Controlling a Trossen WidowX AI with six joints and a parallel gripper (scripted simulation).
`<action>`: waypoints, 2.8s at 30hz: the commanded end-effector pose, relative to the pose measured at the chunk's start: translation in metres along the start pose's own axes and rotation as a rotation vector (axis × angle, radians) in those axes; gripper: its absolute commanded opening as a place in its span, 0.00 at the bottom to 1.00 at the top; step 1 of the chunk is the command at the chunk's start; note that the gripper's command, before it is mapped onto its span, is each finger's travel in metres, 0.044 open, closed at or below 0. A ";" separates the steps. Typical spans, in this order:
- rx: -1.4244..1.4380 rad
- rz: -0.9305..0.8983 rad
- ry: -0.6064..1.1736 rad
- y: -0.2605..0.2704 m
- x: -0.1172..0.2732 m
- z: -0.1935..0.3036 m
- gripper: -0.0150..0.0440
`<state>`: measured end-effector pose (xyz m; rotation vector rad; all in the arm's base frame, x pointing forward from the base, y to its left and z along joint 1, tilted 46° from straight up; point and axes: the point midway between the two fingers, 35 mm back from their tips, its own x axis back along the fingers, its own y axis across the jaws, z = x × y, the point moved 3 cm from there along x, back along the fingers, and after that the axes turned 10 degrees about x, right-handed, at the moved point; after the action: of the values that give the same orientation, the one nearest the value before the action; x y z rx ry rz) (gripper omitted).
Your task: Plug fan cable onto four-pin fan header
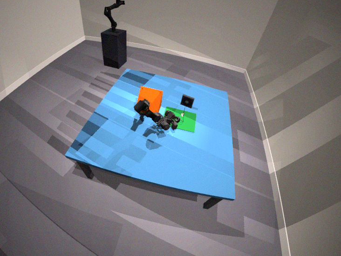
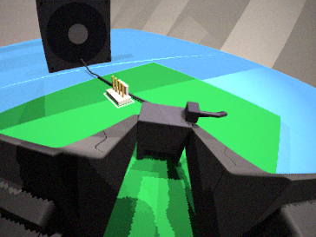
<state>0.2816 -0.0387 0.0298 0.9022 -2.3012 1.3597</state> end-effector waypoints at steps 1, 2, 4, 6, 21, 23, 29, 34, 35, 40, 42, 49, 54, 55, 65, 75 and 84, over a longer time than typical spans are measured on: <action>-0.002 -0.001 0.001 0.000 0.000 0.000 0.25; -0.002 -0.001 0.001 0.000 0.000 0.000 0.25; -0.002 -0.001 0.001 0.000 0.000 0.000 0.25; -0.002 -0.001 0.001 0.000 0.000 0.000 0.25; -0.002 -0.001 0.001 0.000 0.000 0.000 0.25; -0.002 -0.001 0.001 0.000 0.000 0.000 0.25; 0.000 0.000 0.000 0.000 0.000 0.000 0.34; 0.000 0.000 0.000 0.000 0.000 0.000 0.57; 0.000 0.000 0.000 0.000 0.000 0.000 0.60; 0.000 0.000 0.000 0.000 0.000 0.000 0.60; 0.000 0.000 0.000 0.000 0.000 0.000 0.60; 0.000 0.000 0.000 0.000 0.000 0.000 0.60; 0.000 0.000 0.000 0.000 0.000 0.000 0.60; 0.000 0.000 0.000 0.000 0.000 0.000 0.60; 0.002 -0.003 0.002 -0.007 0.018 -0.005 0.60; 0.003 -0.005 0.004 -0.012 0.047 -0.014 0.60; 0.003 -0.004 0.003 -0.012 0.074 -0.026 0.60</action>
<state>0.2403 -0.0476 0.0846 0.9017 -2.2905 1.3548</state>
